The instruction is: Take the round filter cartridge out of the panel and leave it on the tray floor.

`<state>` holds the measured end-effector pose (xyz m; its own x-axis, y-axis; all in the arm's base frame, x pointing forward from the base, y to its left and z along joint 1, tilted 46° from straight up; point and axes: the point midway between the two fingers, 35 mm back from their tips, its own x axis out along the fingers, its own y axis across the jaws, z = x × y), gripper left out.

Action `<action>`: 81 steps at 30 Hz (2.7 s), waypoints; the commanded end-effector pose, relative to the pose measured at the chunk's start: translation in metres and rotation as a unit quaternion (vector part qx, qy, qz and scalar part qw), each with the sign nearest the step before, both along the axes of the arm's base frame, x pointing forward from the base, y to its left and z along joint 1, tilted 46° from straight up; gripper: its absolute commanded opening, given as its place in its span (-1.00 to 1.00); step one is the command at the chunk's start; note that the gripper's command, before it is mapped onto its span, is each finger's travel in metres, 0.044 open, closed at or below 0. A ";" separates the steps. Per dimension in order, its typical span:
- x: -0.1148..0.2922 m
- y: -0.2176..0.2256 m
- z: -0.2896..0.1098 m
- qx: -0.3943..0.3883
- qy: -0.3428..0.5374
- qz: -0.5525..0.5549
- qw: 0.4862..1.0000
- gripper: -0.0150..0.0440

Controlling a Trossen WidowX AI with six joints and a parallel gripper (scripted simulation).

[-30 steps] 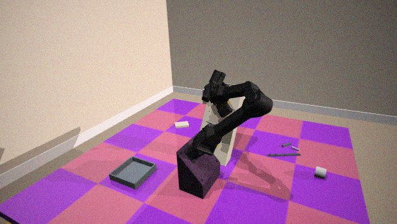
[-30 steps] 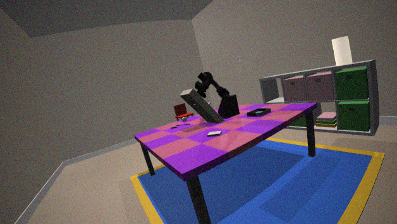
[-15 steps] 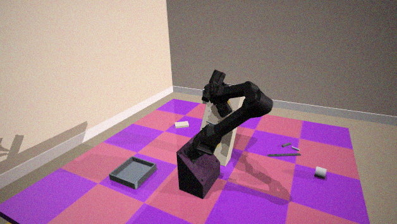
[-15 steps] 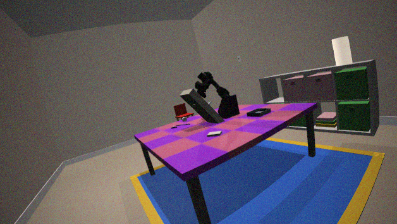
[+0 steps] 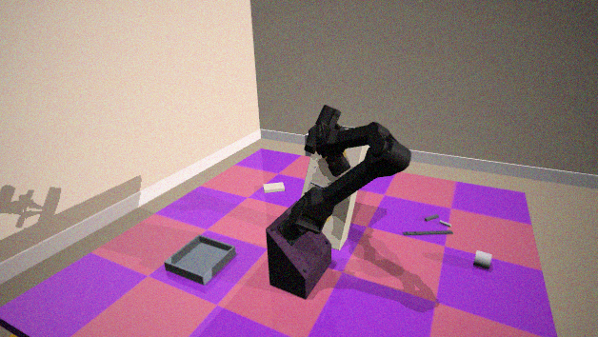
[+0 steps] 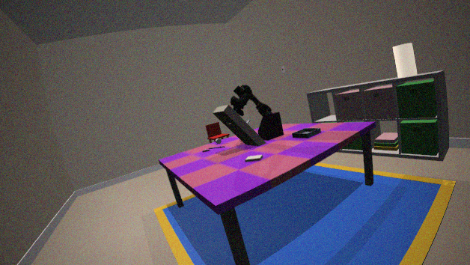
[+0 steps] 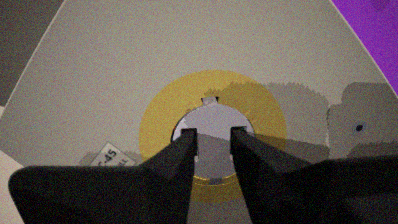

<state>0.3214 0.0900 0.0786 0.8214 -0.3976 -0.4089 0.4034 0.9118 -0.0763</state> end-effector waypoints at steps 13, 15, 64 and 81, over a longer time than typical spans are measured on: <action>0.006 -0.003 -0.006 -0.002 0.006 0.003 1.000 -0.15; 0.006 -0.003 -0.006 -0.002 0.006 0.003 1.000 -0.15; 0.009 -0.004 -0.007 -0.382 0.188 0.193 0.884 -0.49; 0.009 -0.004 -0.008 -0.577 0.282 0.291 0.709 -0.49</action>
